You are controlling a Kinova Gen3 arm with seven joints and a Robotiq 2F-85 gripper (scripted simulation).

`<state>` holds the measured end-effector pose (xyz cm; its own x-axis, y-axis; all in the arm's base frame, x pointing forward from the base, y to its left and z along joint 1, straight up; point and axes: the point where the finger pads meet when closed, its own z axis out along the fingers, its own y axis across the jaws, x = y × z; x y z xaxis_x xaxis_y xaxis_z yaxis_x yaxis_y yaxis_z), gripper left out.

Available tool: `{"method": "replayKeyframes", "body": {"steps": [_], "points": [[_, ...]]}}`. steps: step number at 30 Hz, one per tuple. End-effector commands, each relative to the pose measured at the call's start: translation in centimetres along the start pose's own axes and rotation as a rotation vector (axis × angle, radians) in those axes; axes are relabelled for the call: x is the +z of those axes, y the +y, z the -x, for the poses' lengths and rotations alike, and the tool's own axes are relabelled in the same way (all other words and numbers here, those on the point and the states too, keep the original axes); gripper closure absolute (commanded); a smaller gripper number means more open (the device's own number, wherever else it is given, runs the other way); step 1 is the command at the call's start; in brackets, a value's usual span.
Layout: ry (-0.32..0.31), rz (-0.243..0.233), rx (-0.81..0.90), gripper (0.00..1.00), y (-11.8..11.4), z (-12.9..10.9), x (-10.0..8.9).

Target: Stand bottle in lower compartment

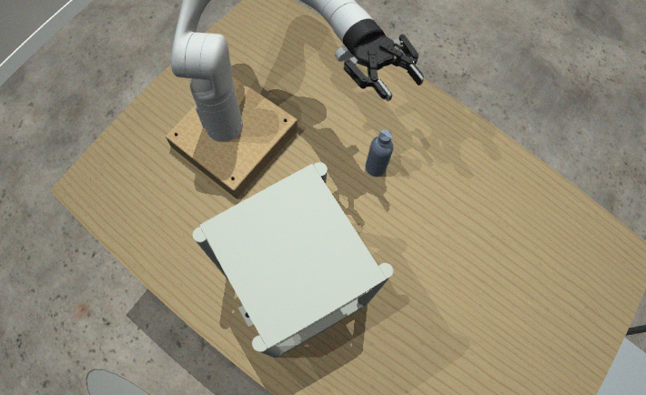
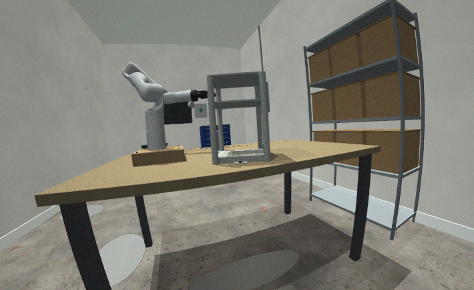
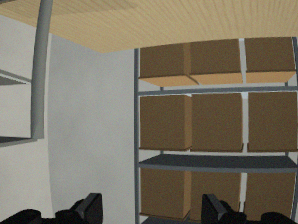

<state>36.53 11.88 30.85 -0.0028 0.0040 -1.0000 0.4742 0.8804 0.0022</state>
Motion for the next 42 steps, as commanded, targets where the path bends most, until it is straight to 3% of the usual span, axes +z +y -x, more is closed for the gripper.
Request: {"method": "replayKeyframes", "body": {"steps": [1,25,42], "points": [[-0.007,-0.004,-0.007,0.27,-0.1,-0.3,0.1],[-0.007,-0.004,-0.007,0.27,-0.1,-4.6,0.1],[-0.007,-0.004,-0.007,0.27,-0.2,-8.8,0.2]]}}
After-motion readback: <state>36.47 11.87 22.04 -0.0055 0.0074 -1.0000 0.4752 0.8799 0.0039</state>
